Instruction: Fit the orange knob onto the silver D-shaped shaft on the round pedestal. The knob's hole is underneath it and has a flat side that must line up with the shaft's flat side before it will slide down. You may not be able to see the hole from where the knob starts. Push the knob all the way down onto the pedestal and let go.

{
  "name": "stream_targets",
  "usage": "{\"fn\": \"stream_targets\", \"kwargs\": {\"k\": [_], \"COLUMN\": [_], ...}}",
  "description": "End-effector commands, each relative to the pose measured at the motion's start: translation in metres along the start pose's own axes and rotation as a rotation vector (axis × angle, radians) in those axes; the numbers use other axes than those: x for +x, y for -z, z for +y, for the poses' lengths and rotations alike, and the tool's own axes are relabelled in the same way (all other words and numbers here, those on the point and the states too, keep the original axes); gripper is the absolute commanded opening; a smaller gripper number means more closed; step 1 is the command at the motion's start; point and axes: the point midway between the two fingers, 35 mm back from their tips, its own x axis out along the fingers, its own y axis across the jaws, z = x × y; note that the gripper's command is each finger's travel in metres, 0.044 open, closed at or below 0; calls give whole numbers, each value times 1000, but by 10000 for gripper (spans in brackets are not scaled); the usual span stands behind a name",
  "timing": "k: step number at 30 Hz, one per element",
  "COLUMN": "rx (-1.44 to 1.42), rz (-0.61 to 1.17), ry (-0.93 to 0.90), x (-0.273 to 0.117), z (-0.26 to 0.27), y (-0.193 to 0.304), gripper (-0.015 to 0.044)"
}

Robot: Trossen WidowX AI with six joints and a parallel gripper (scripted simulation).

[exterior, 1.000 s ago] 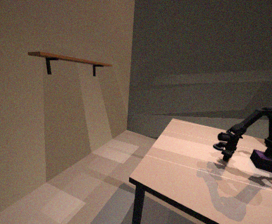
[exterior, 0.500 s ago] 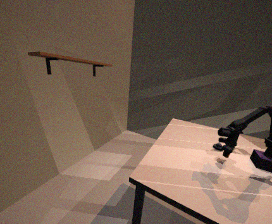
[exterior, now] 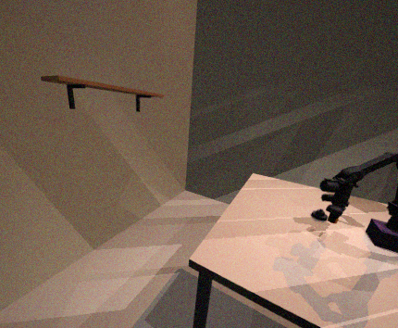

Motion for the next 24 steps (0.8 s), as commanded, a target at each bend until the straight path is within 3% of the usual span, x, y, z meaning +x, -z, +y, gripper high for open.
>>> {"fn": "stream_targets", "kwargs": {"k": [1,12,24], "rx": [-2,-3,18], "rz": [-8,-2,-12], "ry": [-4,2,-3], "x": [-16,-51,-46], "z": [1,1,-17], "y": [-2,0,-16], "gripper": [0,0,0]}}
